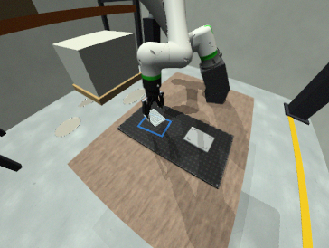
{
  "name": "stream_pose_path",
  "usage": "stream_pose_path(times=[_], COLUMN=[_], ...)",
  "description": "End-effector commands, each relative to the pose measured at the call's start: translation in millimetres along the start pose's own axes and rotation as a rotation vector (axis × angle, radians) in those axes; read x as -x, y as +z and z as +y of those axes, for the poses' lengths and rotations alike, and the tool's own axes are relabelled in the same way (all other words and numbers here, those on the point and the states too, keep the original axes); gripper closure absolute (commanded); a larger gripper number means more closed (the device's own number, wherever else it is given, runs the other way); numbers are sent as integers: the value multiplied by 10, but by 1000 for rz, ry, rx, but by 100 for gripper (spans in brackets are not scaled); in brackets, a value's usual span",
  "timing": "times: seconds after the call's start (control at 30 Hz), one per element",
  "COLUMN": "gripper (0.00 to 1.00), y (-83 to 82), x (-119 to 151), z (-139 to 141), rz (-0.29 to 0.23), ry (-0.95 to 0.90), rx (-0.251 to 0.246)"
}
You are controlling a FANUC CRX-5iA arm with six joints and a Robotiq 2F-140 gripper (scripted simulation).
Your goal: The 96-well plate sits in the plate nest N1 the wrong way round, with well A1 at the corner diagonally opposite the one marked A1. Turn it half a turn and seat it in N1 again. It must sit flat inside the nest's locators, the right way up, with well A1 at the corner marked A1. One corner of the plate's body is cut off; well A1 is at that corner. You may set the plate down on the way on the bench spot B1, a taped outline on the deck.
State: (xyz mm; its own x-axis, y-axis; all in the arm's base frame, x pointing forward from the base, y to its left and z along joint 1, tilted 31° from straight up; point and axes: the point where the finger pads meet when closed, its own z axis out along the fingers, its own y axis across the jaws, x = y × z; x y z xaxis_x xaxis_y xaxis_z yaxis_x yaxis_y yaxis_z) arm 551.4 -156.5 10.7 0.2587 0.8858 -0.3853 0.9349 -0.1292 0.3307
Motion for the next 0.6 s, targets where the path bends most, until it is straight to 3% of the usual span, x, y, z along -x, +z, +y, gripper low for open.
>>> stream_pose_path(times=[0.0, 0.57], gripper=[100, 100], y=[-1, 32], x=[-1, -1], z=[2, 2], rz=[0, 0], ry=[0, 0], rx=[0, 0])
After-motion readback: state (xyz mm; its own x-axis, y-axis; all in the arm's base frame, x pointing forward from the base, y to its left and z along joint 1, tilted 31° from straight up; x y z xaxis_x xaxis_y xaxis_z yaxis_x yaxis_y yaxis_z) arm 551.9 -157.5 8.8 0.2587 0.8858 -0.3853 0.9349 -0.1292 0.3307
